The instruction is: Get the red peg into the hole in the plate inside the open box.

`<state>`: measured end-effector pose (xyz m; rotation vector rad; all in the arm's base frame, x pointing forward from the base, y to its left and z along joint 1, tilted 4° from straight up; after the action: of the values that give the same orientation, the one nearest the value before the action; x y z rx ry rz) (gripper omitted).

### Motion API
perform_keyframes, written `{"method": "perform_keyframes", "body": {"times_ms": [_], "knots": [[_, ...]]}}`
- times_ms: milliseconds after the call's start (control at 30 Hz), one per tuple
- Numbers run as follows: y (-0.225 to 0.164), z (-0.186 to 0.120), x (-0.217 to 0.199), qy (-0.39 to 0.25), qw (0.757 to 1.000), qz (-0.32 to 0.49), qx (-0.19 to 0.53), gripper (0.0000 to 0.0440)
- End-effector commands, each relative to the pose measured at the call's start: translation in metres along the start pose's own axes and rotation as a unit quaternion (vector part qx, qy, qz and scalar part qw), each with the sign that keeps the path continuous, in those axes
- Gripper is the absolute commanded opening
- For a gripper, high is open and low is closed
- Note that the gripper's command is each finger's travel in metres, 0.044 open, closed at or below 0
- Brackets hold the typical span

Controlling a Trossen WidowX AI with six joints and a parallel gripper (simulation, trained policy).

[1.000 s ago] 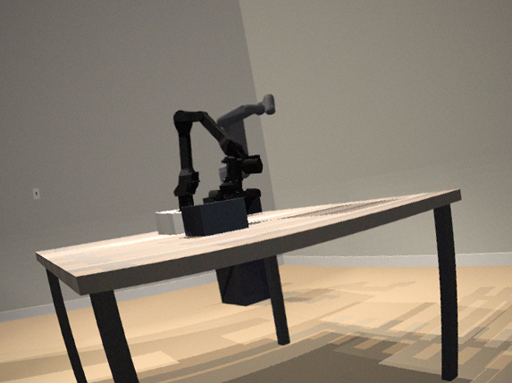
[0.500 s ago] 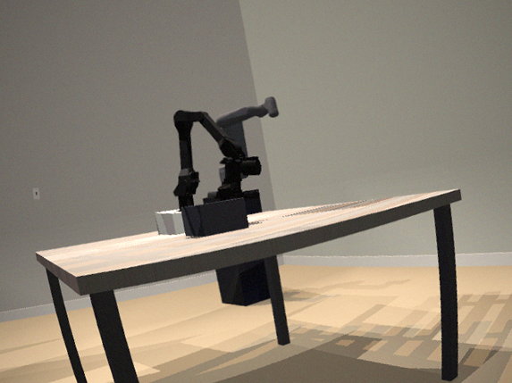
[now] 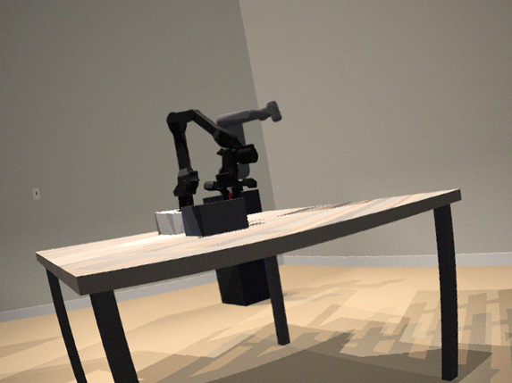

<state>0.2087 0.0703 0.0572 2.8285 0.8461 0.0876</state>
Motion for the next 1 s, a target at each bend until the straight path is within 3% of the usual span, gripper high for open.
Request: {"method": "perform_keyframes", "body": {"times_ms": [0,567,967], "knots": [[0.011,-0.010,0.003,0.009,1.000,-0.008,-0.016,0.0000],[0.072,-0.045,0.018,0.026,0.997,-0.010,-0.066,0.0000],[0.122,-0.048,0.015,0.023,0.997,0.021,-0.070,0.0000]]}}
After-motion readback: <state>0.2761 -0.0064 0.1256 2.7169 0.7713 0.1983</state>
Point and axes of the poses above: the point midway between the two fingers, 35 mm back from their tips, its own z axis out along the fingers, its own x axis across the jaws, y = z × x, the point moved 2 cm from there along -z, back along the fingers, and after that the axes turned 3 degrees about z, right-handed, at the moved point
